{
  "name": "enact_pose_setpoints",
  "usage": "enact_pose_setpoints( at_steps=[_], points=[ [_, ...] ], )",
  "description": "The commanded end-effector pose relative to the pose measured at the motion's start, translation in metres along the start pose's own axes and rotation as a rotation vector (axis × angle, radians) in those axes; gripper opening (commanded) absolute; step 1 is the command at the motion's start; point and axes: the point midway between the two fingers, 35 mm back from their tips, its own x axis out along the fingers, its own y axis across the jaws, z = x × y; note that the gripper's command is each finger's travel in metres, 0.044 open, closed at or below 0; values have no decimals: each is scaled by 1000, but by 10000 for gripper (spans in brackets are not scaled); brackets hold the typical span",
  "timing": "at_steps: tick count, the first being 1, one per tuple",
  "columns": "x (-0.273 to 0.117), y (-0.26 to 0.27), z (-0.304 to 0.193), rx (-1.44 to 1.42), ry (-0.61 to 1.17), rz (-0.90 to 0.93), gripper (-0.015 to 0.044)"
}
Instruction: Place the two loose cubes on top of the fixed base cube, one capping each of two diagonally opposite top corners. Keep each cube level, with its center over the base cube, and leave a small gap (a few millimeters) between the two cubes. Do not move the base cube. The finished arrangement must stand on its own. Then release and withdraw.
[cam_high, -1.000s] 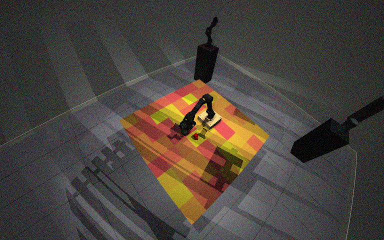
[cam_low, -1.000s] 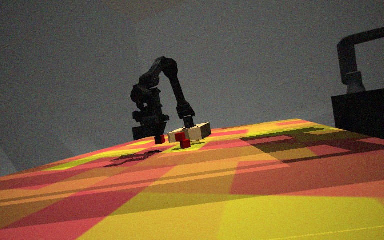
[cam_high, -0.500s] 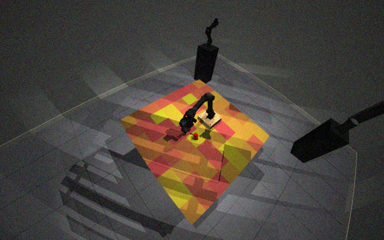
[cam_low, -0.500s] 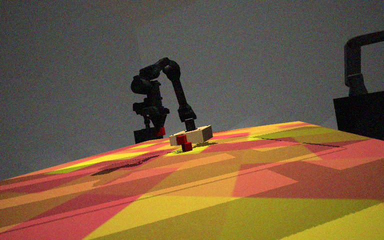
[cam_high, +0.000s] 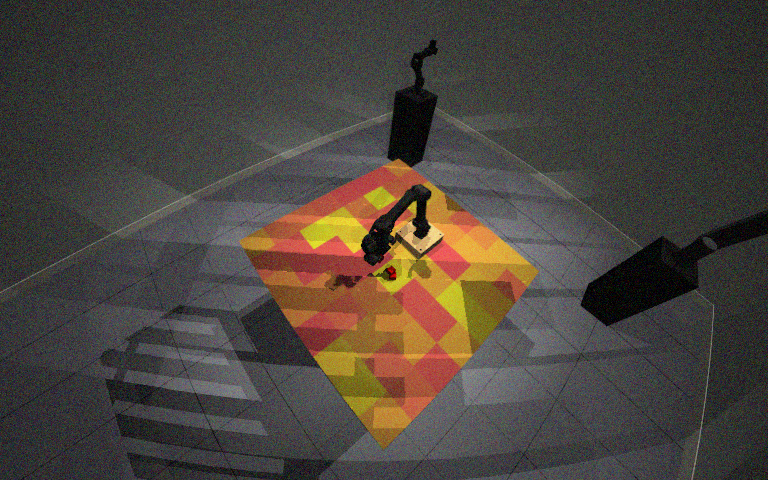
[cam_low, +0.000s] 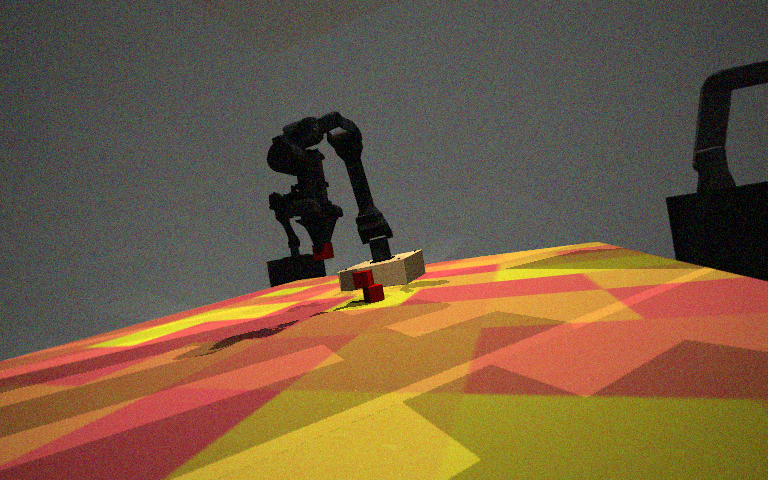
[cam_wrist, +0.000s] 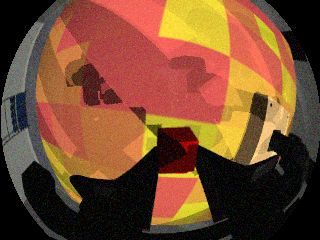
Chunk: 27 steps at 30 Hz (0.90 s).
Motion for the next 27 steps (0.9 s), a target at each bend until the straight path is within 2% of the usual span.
enact_pose_setpoints(
  at_steps=[1, 27],
  points=[
    [-1, 0, -13, 11, 1, 6, 105],
    [7, -9, -97, 91, 7, 5, 105]
  ],
)
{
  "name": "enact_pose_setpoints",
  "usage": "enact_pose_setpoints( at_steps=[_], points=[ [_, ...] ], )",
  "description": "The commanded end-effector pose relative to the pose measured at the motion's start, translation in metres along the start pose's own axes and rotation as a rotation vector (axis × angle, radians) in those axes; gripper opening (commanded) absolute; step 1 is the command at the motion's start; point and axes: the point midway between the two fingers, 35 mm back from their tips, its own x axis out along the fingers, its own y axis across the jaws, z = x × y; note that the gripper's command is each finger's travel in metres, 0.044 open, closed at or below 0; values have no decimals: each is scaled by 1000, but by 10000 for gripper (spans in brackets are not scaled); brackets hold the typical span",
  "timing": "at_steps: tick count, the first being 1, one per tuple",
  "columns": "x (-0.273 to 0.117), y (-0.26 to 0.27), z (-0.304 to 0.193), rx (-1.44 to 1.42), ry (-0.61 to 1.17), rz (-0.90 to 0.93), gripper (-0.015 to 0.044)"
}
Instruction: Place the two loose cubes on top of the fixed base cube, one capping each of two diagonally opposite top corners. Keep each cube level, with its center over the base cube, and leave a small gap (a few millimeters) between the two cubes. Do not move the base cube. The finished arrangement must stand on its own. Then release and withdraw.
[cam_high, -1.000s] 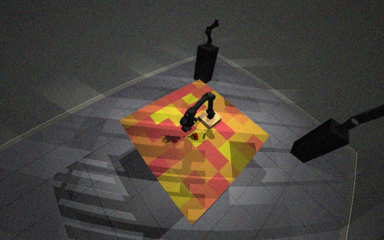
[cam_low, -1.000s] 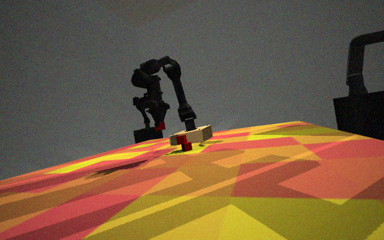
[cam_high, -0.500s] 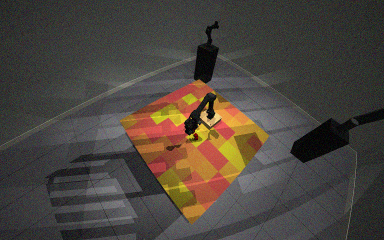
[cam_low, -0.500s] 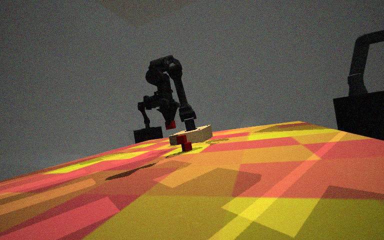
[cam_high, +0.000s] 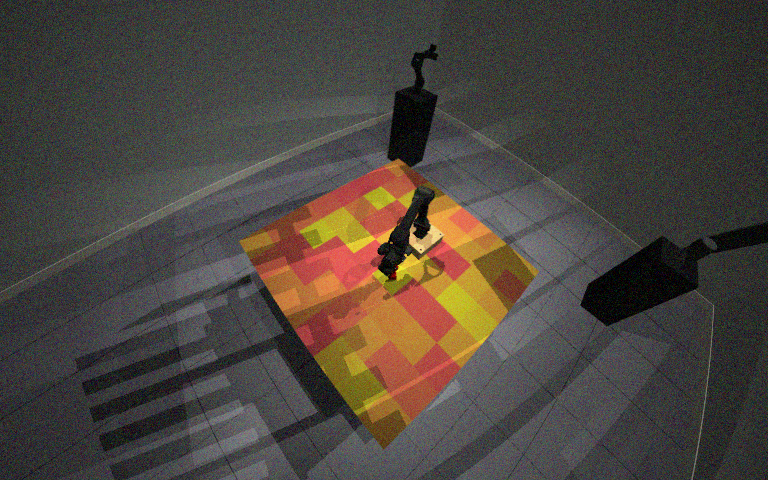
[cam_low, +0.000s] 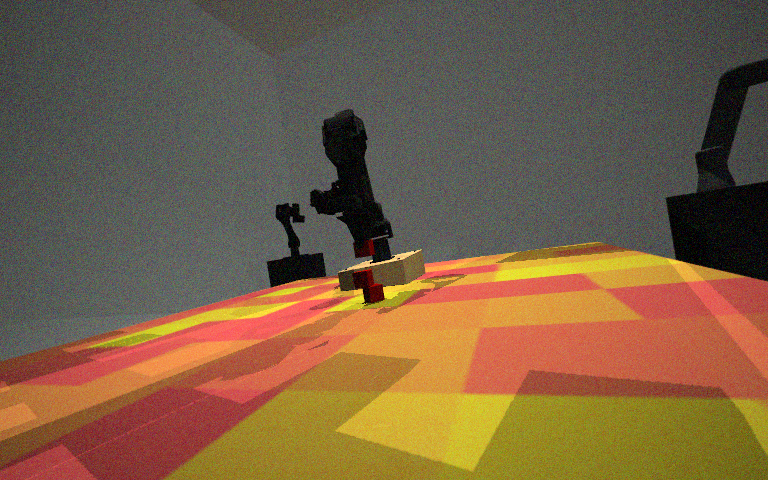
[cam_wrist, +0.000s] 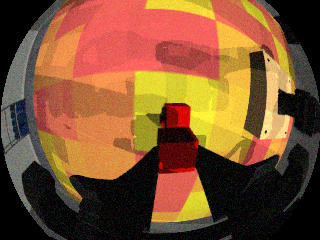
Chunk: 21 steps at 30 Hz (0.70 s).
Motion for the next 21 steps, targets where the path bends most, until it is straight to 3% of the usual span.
enact_pose_setpoints(
  at_steps=[1, 21],
  points=[
    [0, -4, -12, 15, -4, 7, 105],
    [32, -9, -21, 41, 7, 5, 105]
  ],
)
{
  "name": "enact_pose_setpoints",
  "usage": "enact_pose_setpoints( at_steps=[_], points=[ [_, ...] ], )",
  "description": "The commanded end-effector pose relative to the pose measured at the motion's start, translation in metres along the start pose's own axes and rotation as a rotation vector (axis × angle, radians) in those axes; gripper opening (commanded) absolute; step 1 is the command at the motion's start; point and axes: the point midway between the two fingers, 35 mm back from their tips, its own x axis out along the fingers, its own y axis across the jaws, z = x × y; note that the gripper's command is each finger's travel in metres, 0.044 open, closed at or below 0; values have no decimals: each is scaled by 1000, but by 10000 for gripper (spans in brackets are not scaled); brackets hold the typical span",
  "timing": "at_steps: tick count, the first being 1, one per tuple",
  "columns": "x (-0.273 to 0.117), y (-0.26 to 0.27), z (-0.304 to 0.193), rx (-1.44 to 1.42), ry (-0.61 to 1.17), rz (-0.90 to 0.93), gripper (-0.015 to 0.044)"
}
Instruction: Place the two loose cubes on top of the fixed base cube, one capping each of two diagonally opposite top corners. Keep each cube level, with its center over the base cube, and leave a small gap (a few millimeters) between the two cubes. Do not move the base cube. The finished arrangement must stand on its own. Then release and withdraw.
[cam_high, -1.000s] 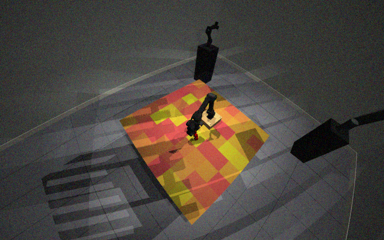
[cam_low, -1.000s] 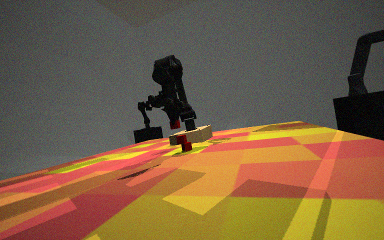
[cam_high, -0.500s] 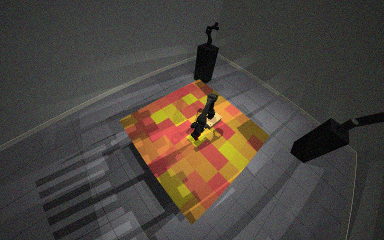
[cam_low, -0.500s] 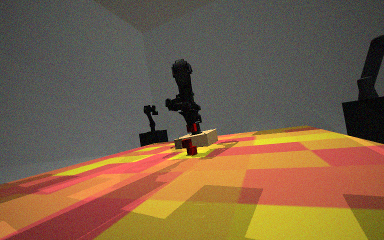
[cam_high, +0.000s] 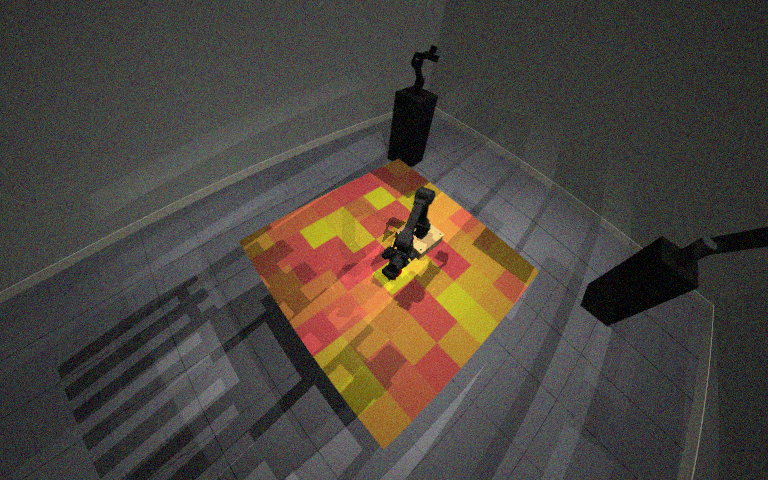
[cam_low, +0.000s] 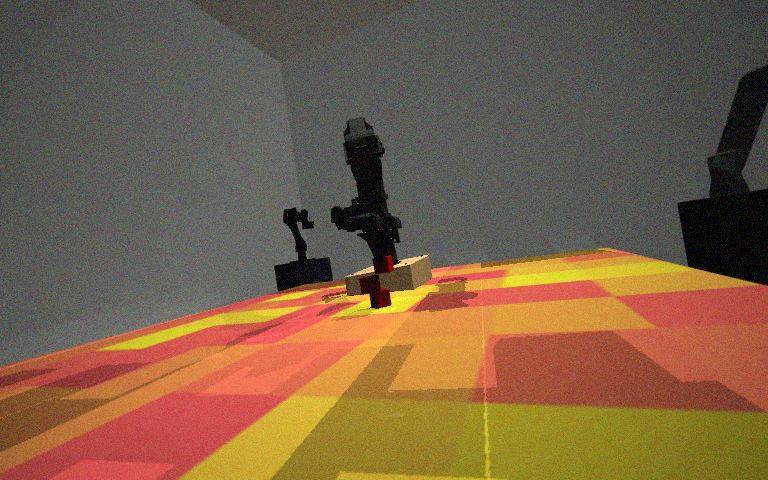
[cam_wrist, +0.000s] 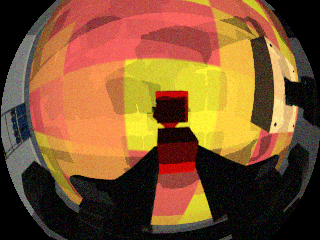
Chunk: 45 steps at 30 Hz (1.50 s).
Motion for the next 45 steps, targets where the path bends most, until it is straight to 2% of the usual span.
enact_pose_setpoints(
  at_steps=[1, 9, 20, 45],
  points=[
    [5, 0, -1, 5, 4, -5, 105],
    [7, 0, -1, 4, 3, -5, 105],
    [34, 1, -1, -11, -6, -3, 105],
    [36, 1, -1, -11, -6, -3, 105]
  ],
)
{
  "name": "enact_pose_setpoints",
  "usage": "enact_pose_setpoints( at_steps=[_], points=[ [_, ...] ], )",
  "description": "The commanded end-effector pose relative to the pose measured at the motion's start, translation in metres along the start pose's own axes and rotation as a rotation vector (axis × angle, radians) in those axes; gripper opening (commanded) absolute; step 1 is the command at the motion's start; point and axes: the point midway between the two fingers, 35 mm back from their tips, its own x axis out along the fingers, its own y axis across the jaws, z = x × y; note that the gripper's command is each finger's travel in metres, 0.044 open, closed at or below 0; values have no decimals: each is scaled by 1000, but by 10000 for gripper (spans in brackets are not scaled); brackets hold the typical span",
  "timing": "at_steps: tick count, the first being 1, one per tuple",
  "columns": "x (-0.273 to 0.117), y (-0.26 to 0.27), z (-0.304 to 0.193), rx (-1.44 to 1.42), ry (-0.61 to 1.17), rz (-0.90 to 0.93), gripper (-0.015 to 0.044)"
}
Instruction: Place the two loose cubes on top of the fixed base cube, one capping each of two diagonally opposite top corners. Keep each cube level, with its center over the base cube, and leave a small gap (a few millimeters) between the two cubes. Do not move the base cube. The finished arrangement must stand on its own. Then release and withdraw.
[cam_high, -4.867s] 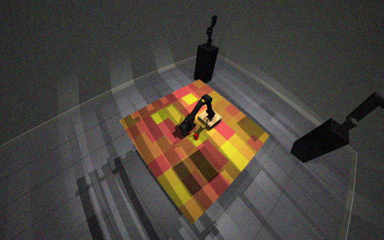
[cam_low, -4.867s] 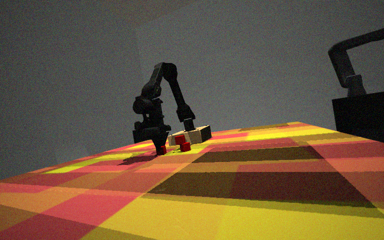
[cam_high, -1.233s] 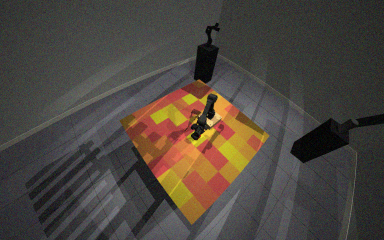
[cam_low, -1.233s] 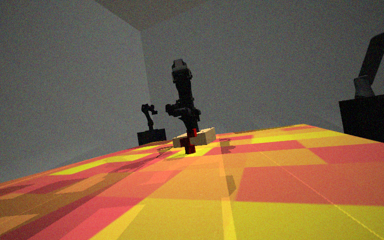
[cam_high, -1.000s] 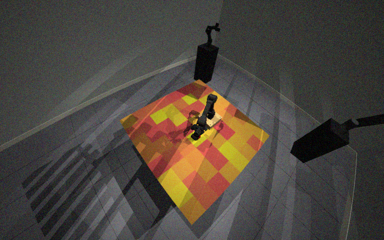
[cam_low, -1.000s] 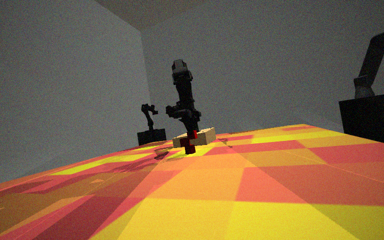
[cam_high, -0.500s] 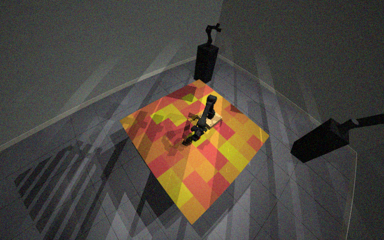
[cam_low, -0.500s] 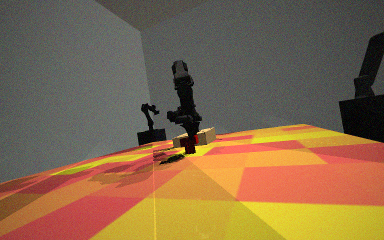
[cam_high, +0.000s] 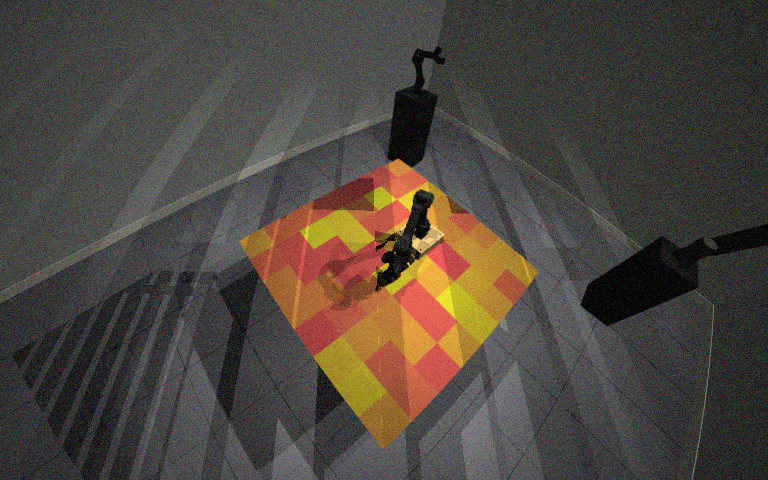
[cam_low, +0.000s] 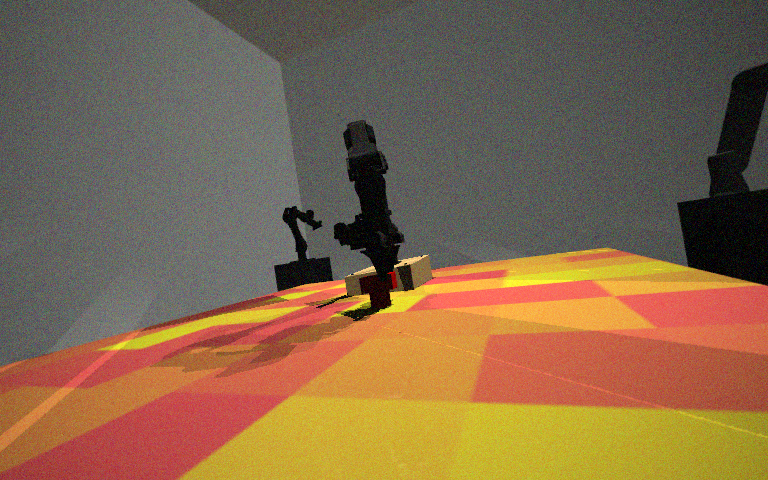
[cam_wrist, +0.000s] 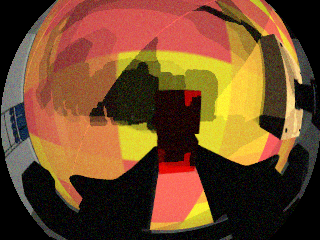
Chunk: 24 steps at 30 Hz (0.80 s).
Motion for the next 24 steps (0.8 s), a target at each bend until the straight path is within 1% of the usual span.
enact_pose_setpoints(
  at_steps=[1, 3, 7, 12, 15, 24],
  points=[
    [1, 0, 1, -3, -5, 2, 105],
    [1, 0, 1, -3, -5, 2, 105],
    [1, 0, 1, -3, -5, 2, 205],
    [1, 0, 1, -3, -5, 2, 205],
    [-8, 0, 0, 0, 0, 0, 205],
    [-15, 0, 0, 0, 0, 0, 205]
  ],
)
